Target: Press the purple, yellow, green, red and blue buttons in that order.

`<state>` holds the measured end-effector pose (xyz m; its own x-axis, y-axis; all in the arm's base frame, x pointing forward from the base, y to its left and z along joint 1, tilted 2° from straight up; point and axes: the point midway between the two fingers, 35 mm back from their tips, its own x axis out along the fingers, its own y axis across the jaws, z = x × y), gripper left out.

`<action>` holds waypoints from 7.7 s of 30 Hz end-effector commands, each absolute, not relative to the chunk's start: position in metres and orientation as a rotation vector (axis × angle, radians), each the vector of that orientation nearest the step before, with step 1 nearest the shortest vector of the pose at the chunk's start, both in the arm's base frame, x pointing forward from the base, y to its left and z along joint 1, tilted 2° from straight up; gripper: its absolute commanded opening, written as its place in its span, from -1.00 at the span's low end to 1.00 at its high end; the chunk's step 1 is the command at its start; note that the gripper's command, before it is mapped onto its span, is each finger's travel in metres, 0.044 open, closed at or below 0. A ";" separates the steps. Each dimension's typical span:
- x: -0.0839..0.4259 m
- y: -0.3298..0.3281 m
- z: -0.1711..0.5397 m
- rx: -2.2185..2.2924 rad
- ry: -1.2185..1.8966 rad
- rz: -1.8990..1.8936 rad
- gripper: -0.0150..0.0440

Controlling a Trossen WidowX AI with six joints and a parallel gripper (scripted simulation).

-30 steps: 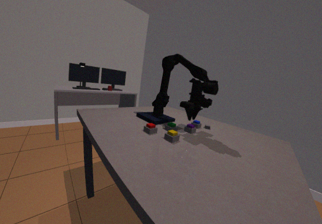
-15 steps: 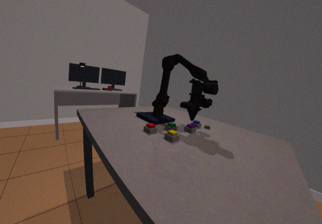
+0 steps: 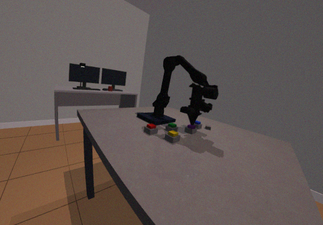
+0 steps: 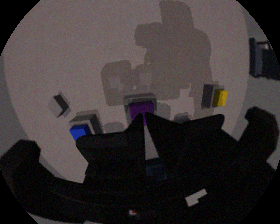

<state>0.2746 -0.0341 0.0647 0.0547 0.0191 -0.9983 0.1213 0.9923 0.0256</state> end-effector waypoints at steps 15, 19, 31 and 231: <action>0.273 -0.033 0.054 0.120 1.529 -0.077 -0.42; 0.273 -0.033 0.054 0.120 1.529 -0.077 -0.42; 0.273 -0.033 0.054 0.120 1.529 -0.077 -0.42; 0.198 -0.115 0.071 0.111 1.535 -0.085 -0.42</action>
<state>0.1965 -0.1140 0.0534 0.0260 0.0187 -0.9995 0.1222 0.9923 0.0218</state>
